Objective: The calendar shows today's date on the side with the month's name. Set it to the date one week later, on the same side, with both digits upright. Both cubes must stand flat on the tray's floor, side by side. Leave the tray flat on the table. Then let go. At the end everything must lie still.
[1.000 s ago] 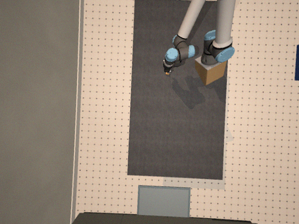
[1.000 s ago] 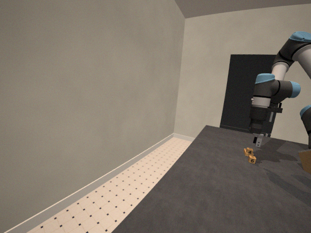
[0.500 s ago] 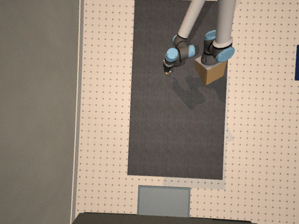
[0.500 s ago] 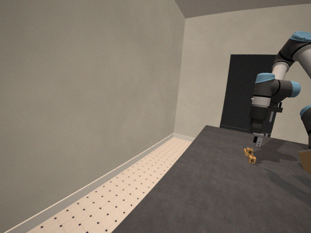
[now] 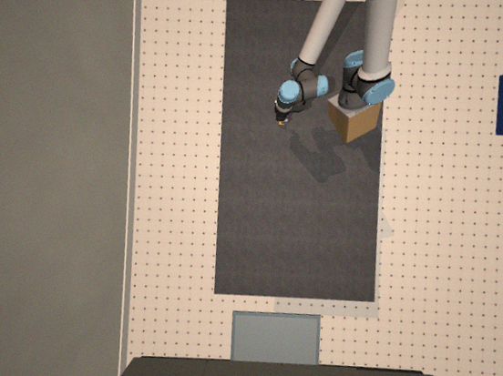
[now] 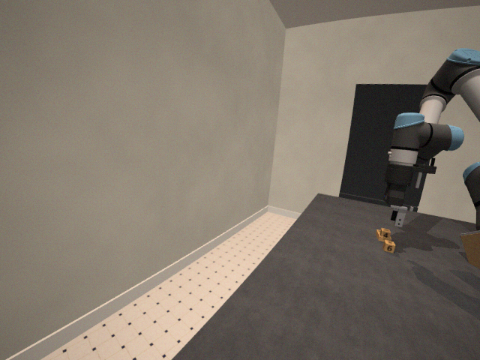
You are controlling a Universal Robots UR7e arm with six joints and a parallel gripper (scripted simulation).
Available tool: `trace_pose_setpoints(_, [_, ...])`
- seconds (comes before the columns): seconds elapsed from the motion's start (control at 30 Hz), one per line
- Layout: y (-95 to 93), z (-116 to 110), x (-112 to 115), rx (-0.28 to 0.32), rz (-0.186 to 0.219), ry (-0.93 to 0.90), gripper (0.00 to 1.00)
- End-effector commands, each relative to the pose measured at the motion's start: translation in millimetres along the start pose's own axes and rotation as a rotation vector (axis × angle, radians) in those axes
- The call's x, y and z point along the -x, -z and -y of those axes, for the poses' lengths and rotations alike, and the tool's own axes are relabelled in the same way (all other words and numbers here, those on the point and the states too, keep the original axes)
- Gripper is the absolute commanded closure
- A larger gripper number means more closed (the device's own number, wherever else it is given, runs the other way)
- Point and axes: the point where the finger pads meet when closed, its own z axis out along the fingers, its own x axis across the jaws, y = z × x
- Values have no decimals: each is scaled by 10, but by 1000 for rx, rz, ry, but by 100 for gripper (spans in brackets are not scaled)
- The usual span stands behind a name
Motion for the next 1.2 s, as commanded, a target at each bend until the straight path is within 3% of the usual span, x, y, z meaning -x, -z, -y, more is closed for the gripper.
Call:
trace_pose_setpoints(0.0, [0,2,-3,1,0,-31,0])
trace_pose_setpoints(0.27, [-8,17,-11,1,-1,-145,0])
trace_pose_setpoints(1.17, [-68,41,-43,0,-1,-973,0])
